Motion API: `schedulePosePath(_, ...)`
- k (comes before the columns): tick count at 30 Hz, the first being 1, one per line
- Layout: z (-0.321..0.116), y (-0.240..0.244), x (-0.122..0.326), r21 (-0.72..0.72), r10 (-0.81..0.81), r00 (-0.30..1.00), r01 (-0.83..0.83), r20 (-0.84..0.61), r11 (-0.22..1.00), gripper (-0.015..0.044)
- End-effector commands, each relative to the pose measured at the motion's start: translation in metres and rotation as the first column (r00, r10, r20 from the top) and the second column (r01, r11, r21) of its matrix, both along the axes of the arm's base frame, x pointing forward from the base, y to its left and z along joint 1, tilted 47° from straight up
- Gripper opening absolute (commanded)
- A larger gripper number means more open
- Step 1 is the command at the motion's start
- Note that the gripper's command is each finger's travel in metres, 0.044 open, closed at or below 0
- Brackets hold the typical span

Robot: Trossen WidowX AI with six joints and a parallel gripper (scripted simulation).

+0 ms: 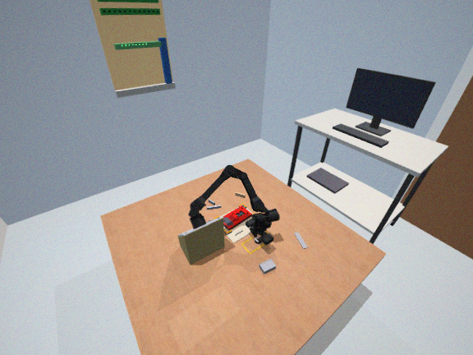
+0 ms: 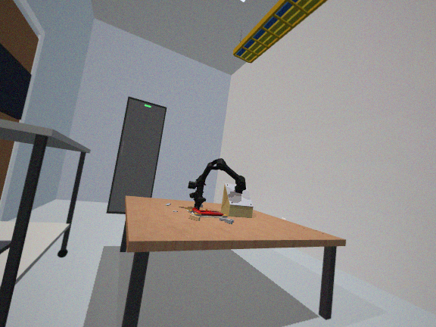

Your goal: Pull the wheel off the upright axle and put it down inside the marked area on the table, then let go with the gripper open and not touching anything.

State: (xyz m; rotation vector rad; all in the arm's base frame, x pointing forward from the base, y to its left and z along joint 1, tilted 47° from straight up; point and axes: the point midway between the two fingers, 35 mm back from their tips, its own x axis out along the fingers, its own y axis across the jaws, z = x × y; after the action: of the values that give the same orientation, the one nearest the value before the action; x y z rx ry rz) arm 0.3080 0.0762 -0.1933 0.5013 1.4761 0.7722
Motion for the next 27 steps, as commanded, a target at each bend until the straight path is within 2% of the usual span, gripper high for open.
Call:
schedulePosePath(1, 0.0, 0.0, 0.0, 0.0, 0.003, 1.0, -0.003, 0.002, 1.0, 0.0105)
schedulePosePath(8, 0.001, -0.001, 0.001, -0.001, 0.003, 1.0, -0.003, 0.002, 1.0, 0.0289)
schedulePosePath(19, 0.041, -0.045, 0.005, 0.002, -0.004, 1.0, 0.004, -0.003, 1.0, 0.03)
schedulePosePath(24, 0.052, -0.052, -0.016, 0.0, -0.015, 1.0, 0.015, -0.006, 1.0, 0.0431)
schedulePosePath(27, 0.065, -0.059, -0.035, -0.002, -0.013, 1.0, 0.012, -0.007, 1.0, 0.044)
